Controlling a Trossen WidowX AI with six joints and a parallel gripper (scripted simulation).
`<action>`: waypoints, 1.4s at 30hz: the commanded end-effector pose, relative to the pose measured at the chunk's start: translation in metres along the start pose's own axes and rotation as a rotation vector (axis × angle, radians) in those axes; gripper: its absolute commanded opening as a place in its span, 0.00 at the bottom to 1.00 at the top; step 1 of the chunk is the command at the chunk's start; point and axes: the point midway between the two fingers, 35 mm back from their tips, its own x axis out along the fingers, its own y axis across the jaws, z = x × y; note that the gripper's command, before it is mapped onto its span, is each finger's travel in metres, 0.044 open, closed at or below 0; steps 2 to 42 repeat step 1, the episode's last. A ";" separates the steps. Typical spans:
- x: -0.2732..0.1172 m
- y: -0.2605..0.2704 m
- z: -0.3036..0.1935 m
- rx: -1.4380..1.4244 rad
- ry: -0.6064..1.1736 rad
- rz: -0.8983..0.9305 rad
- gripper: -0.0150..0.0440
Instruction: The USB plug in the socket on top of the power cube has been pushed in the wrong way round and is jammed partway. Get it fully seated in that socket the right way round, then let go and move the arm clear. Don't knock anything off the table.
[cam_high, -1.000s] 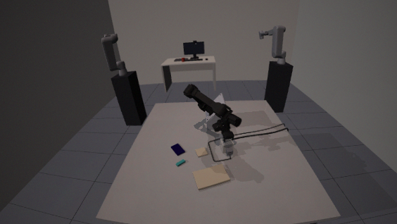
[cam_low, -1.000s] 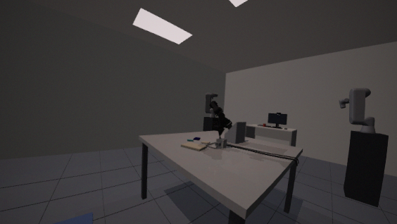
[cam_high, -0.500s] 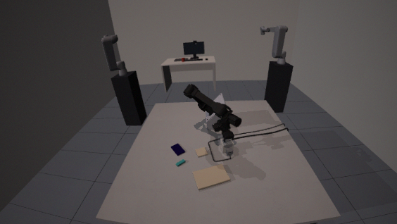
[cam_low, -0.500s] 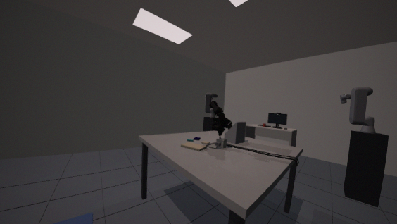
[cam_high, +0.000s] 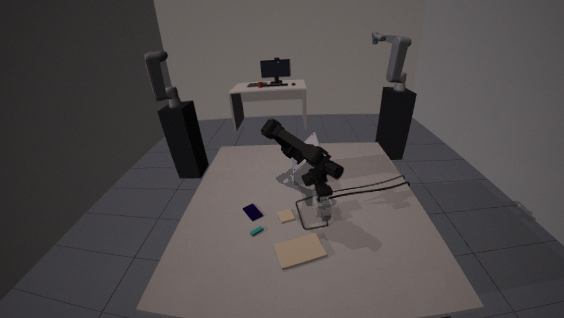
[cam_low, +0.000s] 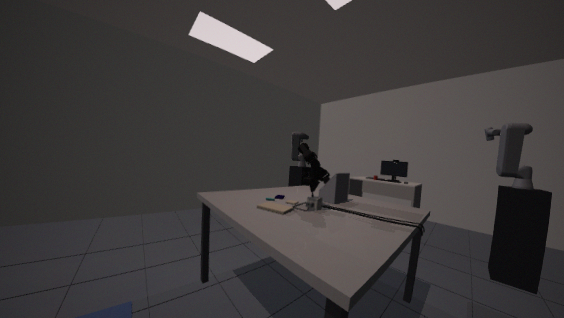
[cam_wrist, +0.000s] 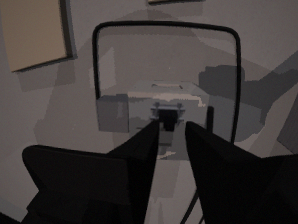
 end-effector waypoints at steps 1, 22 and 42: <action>-0.006 0.001 0.000 0.007 0.007 0.003 0.42; -0.006 0.001 0.000 0.007 0.007 0.003 0.42; -0.006 0.001 0.000 0.007 0.007 0.003 0.42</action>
